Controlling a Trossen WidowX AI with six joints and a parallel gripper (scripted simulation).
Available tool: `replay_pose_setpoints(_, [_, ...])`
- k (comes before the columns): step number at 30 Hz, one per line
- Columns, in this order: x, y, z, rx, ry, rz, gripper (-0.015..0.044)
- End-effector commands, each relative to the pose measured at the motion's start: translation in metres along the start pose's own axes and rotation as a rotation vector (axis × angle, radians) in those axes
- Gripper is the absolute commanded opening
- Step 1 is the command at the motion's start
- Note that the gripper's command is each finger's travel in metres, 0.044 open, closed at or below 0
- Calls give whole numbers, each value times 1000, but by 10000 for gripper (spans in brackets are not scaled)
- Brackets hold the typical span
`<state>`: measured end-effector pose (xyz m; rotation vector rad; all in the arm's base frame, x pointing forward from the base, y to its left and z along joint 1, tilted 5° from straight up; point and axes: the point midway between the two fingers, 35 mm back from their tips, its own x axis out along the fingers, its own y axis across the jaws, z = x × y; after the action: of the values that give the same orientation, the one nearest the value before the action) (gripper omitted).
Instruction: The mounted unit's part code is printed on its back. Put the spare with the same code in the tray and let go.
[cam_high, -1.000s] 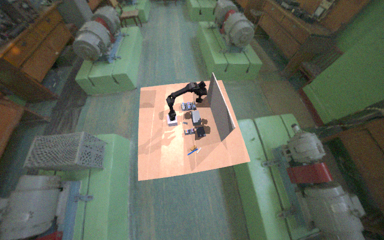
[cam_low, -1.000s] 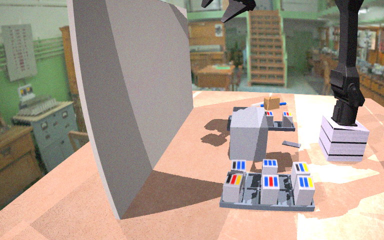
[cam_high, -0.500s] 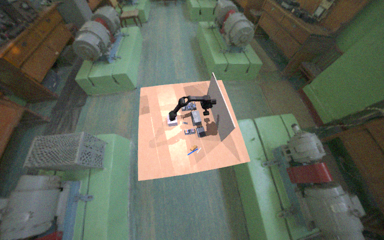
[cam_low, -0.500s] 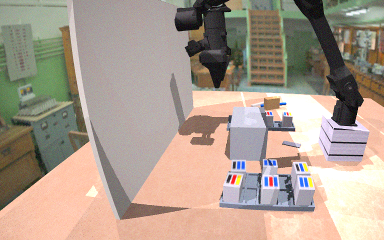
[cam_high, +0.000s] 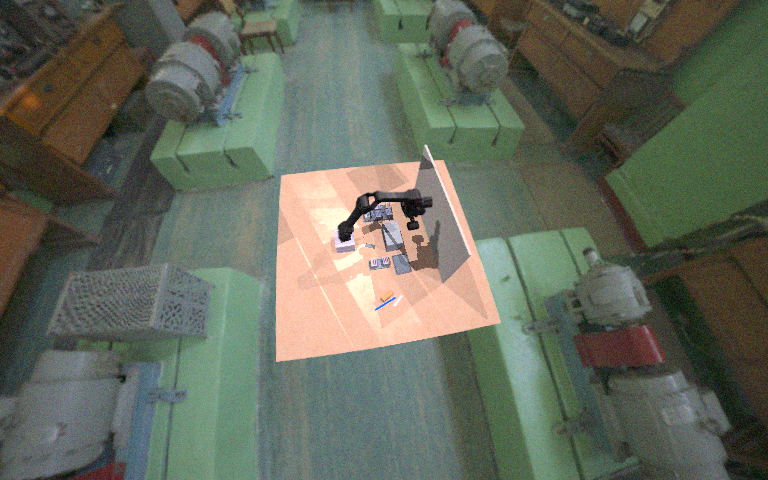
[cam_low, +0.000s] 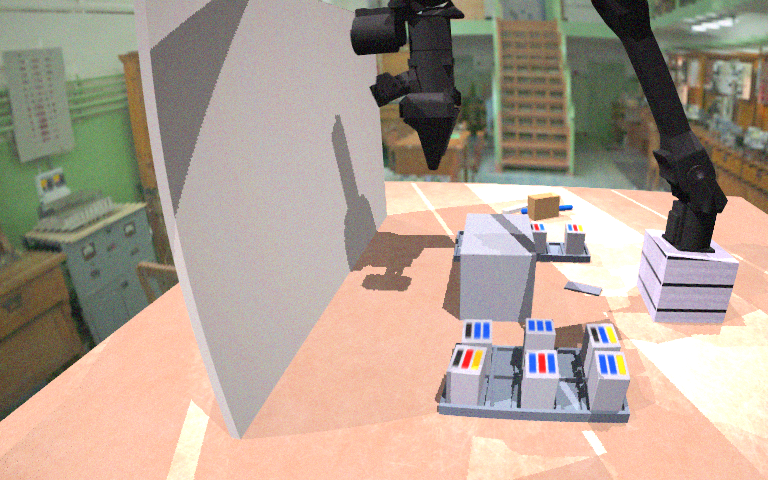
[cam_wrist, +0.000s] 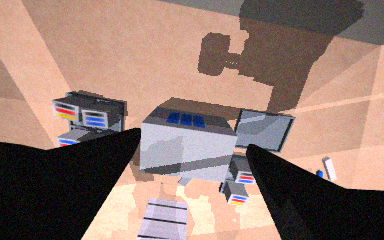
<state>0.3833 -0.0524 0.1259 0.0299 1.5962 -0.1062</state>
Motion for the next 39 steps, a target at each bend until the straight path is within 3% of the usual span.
replay_pose_setpoints(1, [2, 12, -3, -77, 1, -3, 440])
replay_pose_setpoints(9, [39, 140, -71, -992, -1, 14, 440])
replay_pose_setpoints(14, [62, 187, -129, -1497, 0, 22, 440])
replay_pose_setpoints(20, [63, 188, -132, -1516, 0, 22, 440])
replay_pose_setpoints(26, [97, 186, -137, -1516, 1, 23, 300])
replay_pose_setpoints(39, [109, 185, -138, -1516, 1, 23, 300])
